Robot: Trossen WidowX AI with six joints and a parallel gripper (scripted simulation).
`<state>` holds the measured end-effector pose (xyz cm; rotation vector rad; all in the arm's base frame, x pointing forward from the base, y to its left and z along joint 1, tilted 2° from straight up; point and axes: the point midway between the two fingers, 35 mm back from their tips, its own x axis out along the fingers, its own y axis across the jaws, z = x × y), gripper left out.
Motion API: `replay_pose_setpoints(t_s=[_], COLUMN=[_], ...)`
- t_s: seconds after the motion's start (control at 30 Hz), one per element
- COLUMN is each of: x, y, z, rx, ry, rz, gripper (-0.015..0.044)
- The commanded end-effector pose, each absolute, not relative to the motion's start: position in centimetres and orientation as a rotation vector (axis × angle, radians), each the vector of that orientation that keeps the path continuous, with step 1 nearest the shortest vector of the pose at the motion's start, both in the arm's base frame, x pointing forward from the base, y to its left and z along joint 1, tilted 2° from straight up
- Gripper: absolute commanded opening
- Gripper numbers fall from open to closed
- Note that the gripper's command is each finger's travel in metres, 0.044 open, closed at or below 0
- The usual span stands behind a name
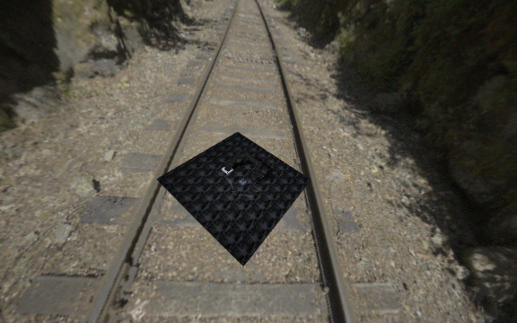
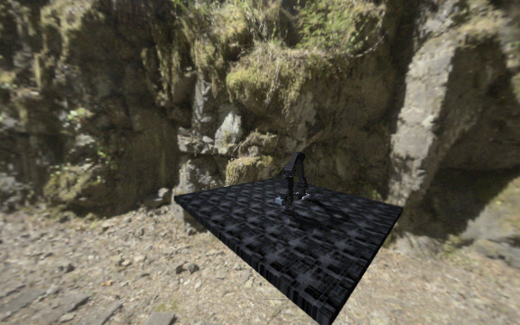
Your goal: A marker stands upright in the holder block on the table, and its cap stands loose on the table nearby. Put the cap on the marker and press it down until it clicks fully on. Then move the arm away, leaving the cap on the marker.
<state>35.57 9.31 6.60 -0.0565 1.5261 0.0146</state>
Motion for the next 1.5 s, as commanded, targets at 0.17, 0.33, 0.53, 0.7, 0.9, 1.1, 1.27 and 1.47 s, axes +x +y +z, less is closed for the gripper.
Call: replay_pose_setpoints(t_s=[0.17, 0.33, 0.53, 0.7, 0.9, 1.1, 1.27, 1.47], x=[35.5, 35.3, 34.7, 33.8, 32.5, 31.0, 29.7, 28.0], y=[9.4, 9.4, 8.0, 6.1, 4.0, 2.0, 0.5, -1.2], z=[9.4, 10.4, 11.0, 11.8, 12.6, 13.4, 13.9, 14.5], rx=[-0.057, -0.057, -0.058, -0.059, -0.060, -0.061, -0.062, -0.063], ry=[1.519, 1.519, 1.519, 1.520, 1.521, 1.522, 1.523, 1.524], rz=[0.021, 0.021, 0.020, 0.019, 0.018, 0.017, 0.016, 0.015], gripper=[0.0000, 0.0000, 0.0000, 0.0000, 0.0000, 0.0000, 0.0000, 0.0000])
